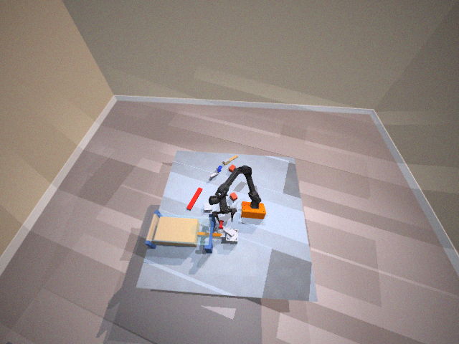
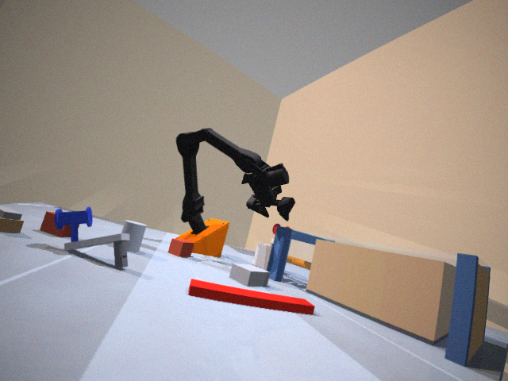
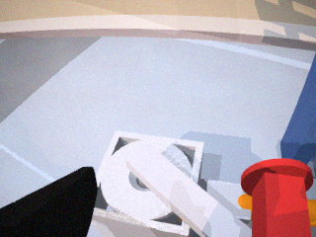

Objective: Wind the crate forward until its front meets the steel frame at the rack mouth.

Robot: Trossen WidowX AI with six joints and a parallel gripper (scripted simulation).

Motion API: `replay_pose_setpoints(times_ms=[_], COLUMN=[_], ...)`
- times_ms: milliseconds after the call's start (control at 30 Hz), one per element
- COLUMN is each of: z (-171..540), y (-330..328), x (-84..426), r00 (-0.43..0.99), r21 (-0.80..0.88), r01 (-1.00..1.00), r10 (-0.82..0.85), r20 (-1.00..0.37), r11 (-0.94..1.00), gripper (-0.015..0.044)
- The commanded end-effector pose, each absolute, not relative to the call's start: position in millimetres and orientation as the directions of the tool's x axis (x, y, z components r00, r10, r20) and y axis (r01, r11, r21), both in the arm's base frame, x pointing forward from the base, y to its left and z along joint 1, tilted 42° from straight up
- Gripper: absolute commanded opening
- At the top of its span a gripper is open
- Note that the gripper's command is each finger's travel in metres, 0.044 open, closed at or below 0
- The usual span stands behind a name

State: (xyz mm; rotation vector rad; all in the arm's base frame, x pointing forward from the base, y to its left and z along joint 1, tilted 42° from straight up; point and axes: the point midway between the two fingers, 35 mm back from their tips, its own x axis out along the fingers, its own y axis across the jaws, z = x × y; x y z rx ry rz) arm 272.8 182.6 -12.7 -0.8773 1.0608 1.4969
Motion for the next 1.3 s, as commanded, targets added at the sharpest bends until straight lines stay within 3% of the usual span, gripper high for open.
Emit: replay_pose_setpoints(times_ms=[0, 267, 500, 867, 1100, 1267], z=[-38.4, -47.2, -52.7, -57.8, -59.1, -59.2], y=[190.4, 196.2, 201.5, 211.2, 218.0, 218.6], x=[267.5, 264.4, 262.1, 259.6, 258.4, 258.4], r00=[-0.262, -0.269, -0.247, -0.166, -0.099, -0.092], r21=[0.211, -0.026, -0.283, -0.56, -0.56, -0.551], r01=[-0.737, -0.469, -0.197, 0.282, 0.584, 0.614], r10=[0.016, -0.171, -0.327, -0.536, -0.634, -0.642], r20=[-0.965, -0.948, -0.912, -0.828, -0.767, -0.761], r11=[0.642, 0.883, 0.939, 0.779, 0.587, 0.565], gripper=[0.044, 0.044, 0.044, 0.044, 0.044, 0.044])
